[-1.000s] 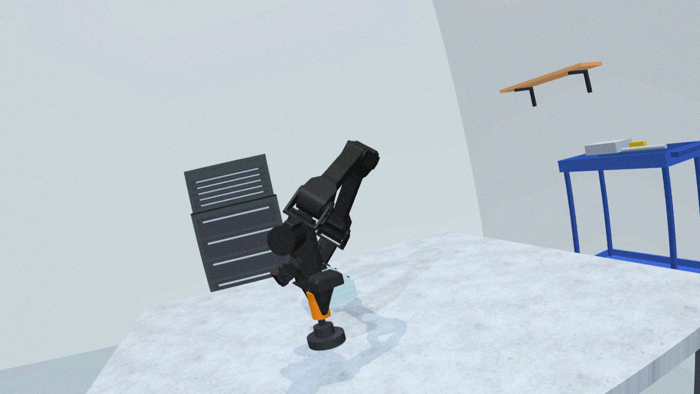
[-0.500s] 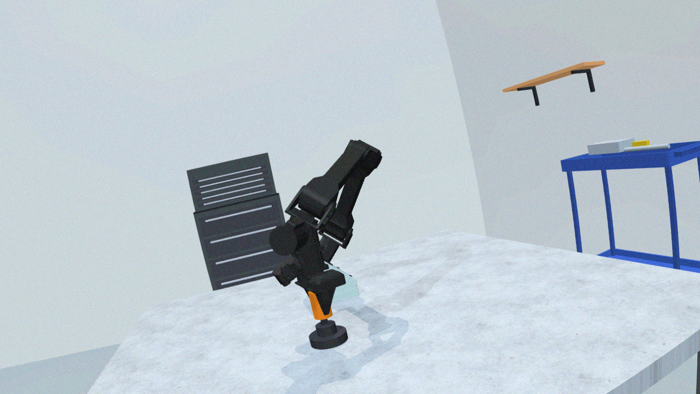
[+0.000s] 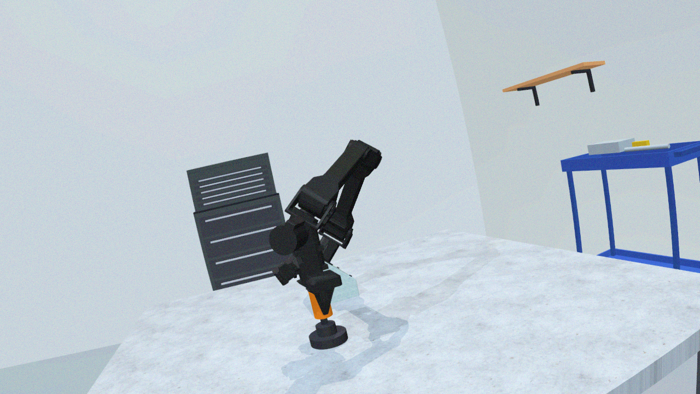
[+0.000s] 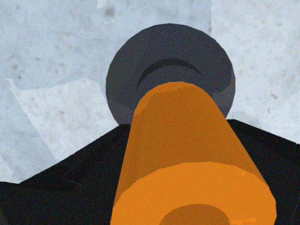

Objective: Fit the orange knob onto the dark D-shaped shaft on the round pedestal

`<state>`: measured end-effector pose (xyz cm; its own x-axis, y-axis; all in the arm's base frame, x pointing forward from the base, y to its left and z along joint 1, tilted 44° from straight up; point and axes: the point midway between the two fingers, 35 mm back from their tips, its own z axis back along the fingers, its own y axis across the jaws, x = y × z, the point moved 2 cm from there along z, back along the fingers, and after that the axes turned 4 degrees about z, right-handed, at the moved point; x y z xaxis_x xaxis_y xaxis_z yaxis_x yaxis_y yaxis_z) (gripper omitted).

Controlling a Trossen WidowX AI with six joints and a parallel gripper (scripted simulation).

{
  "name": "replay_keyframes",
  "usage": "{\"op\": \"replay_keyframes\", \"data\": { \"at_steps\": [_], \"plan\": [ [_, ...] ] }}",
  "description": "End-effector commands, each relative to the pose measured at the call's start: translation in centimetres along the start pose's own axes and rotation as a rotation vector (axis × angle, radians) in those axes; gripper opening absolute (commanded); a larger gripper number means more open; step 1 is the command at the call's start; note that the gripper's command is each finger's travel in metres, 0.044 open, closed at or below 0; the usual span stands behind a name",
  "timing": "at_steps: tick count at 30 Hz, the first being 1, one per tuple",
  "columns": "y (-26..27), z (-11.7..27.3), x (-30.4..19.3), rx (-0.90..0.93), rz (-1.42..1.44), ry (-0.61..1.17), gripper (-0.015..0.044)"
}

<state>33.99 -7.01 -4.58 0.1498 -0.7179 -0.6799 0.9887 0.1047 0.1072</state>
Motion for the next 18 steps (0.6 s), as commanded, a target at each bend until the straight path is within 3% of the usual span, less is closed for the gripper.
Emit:
{"op": "replay_keyframes", "data": {
  "at_steps": [1,18],
  "plan": [
    [0.26,0.39,0.22,0.009,-0.098,-0.002,0.0],
    [-0.15,0.15,0.14,0.009,-0.098,-0.002,0.0]
  ]
}}
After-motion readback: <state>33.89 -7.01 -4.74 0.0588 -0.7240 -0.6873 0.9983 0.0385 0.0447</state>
